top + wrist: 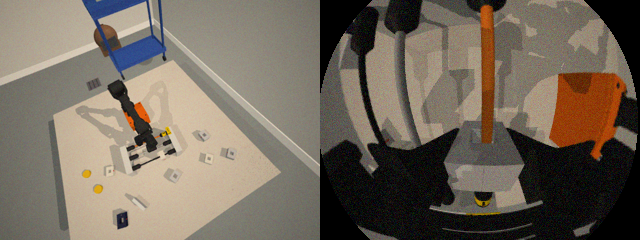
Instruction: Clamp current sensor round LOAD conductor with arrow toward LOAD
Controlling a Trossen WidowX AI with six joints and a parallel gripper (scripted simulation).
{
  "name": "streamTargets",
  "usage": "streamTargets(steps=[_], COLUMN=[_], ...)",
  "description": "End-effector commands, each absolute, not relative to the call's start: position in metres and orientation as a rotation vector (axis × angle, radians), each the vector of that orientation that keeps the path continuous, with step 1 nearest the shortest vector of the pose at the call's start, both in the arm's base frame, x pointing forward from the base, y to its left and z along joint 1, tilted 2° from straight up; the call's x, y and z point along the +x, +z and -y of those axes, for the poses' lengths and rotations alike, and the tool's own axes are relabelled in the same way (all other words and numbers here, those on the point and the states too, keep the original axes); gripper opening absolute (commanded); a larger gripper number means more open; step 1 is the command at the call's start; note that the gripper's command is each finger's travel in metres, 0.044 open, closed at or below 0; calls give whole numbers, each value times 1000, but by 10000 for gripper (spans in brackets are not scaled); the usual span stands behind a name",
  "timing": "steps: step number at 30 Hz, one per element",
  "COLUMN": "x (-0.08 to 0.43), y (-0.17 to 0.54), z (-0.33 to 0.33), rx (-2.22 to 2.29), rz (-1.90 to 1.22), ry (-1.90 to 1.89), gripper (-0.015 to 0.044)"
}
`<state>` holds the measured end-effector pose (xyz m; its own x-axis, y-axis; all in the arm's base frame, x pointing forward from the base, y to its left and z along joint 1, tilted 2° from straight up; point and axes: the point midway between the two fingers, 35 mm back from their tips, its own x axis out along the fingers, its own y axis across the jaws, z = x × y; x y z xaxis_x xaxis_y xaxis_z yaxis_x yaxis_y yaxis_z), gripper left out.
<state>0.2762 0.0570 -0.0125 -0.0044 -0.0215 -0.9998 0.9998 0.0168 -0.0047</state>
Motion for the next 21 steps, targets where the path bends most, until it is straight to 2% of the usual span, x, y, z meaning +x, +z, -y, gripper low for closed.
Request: streamTargets(steps=[1,9,21], x=[276,276,276], y=[-12,-12,-12], z=[-57,-57,-57], rx=[1178,1178,1179], rz=[-1203,-1203,-1205], ry=[-1210,-1210,-1210], gripper=[262,262,182])
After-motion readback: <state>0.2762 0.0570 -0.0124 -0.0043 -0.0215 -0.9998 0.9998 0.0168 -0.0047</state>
